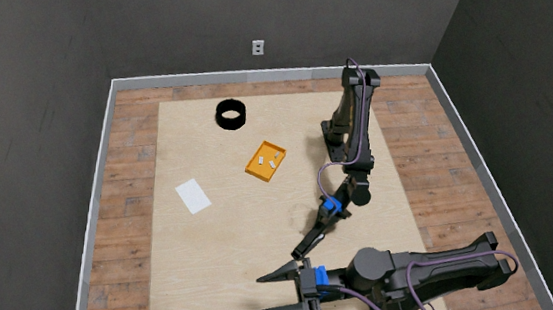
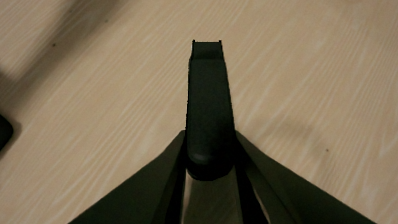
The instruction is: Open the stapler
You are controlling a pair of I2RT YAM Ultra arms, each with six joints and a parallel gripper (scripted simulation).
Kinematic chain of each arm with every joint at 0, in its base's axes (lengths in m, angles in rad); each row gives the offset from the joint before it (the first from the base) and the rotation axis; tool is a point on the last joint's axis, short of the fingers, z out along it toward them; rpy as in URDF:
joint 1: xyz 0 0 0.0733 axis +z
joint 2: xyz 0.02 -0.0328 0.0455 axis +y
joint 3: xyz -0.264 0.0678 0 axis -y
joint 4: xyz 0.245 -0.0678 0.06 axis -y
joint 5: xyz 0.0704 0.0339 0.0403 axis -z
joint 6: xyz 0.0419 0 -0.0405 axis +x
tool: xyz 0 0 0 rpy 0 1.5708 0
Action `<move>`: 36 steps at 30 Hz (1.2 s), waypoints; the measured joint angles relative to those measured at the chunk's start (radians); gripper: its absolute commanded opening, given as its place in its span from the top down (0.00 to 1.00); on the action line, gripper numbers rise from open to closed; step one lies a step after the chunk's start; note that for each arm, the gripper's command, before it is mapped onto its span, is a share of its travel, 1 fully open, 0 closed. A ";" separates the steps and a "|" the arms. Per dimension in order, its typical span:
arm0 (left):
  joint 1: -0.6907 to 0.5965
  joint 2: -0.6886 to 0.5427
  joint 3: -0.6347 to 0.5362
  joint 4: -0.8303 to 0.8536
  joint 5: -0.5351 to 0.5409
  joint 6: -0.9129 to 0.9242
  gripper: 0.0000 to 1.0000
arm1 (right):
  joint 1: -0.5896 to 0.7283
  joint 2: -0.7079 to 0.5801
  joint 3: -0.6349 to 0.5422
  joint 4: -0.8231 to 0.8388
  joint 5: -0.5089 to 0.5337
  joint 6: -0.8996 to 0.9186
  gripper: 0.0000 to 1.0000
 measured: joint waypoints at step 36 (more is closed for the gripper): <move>0.000 0.000 0.000 0.000 0.000 0.000 0.43 | -0.166 0.271 0.692 -0.739 -0.308 -0.021 0.79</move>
